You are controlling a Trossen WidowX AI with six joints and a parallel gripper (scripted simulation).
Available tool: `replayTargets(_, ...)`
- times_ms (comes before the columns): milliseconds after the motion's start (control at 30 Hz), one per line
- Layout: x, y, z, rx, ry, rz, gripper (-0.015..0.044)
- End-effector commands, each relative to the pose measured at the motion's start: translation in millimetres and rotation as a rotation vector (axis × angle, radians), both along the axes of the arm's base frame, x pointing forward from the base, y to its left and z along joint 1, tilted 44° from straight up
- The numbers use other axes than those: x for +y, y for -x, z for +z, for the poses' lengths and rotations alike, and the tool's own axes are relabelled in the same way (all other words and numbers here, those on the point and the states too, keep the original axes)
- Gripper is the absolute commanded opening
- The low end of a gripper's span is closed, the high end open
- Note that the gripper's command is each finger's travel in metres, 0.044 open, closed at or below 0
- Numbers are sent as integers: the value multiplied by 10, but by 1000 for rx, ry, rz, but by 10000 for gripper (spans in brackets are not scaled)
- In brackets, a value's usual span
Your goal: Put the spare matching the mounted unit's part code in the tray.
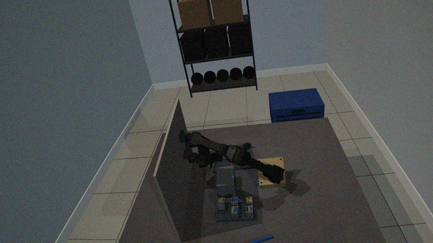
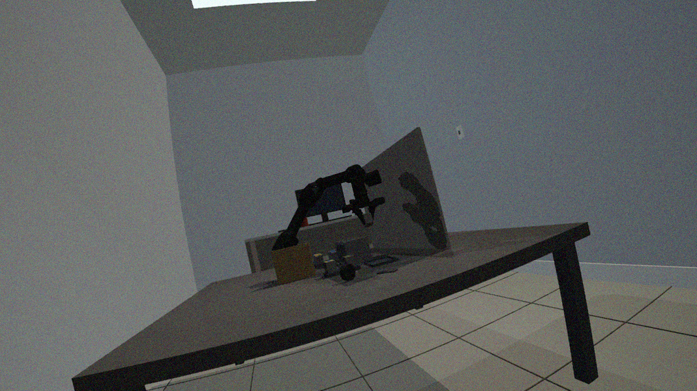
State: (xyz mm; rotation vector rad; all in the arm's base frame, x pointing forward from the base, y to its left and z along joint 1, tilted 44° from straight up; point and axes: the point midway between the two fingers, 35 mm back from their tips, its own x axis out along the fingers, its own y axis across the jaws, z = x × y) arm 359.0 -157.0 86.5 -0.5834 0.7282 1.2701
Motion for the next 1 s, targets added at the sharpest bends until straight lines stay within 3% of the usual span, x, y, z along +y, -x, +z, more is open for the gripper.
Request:
replayTargets(0, -238, 67, -220, 1, 8, 8, 0)
replayTargets(667, -1082, 626, -1311, -29, -39, 33, 0)
replayTargets(967, -1094, 646, -1363, -31, -42, 35, 0)
